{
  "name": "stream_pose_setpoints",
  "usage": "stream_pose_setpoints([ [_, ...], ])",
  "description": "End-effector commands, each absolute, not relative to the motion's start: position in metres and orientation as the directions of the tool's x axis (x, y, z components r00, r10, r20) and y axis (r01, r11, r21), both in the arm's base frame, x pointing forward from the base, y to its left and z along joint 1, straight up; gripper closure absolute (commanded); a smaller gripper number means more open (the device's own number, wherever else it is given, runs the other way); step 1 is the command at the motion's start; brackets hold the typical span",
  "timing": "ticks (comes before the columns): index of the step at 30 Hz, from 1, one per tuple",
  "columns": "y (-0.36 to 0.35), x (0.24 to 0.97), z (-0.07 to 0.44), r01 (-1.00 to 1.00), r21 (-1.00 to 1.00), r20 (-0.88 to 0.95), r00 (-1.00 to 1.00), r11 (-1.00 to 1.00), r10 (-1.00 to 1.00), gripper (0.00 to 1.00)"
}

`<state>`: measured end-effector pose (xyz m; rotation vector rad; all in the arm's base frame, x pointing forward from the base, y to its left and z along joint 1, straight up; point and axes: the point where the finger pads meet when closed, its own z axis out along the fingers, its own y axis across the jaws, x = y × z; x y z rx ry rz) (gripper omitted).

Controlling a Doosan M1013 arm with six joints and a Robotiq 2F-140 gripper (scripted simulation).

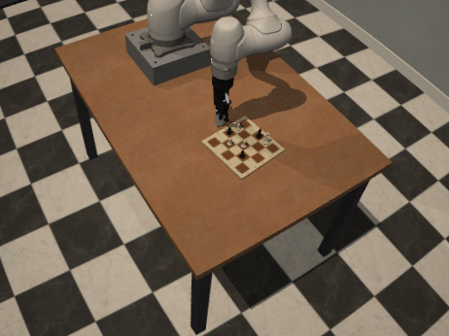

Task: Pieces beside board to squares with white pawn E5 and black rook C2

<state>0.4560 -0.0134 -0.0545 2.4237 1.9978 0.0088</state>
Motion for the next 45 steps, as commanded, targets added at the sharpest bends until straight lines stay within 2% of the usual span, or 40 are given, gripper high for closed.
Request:
stream_pose_setpoints([
  [1,-0.013,0.456,-0.050,0.982,0.004,0.004,0.191,-0.191,0.982,1.00],
  [5,-0.013,0.456,-0.042,0.982,0.004,0.004,0.191,-0.191,0.982,1.00],
  [18,-0.014,0.456,0.040,0.982,0.004,0.004,0.191,-0.191,0.982,1.00],
  [31,-0.014,0.457,0.044,0.982,0.004,0.004,0.189,-0.189,0.982,1.00],
  [35,-0.024,0.515,0.051,0.995,0.004,0.004,0.104,-0.104,0.995,1.00],
  [36,-0.030,0.551,0.053,0.999,0.005,0.004,0.050,-0.050,0.999,1.00],
  [38,-0.030,0.551,0.053,0.999,0.005,0.004,0.050,-0.050,0.999,1.00],
  [39,-0.038,0.589,0.055,1.000,0.005,0.003,-0.008,0.008,1.000,1.00],
  [45,-0.055,0.670,0.052,0.991,0.005,0.003,-0.135,0.135,0.991,1.00],
])
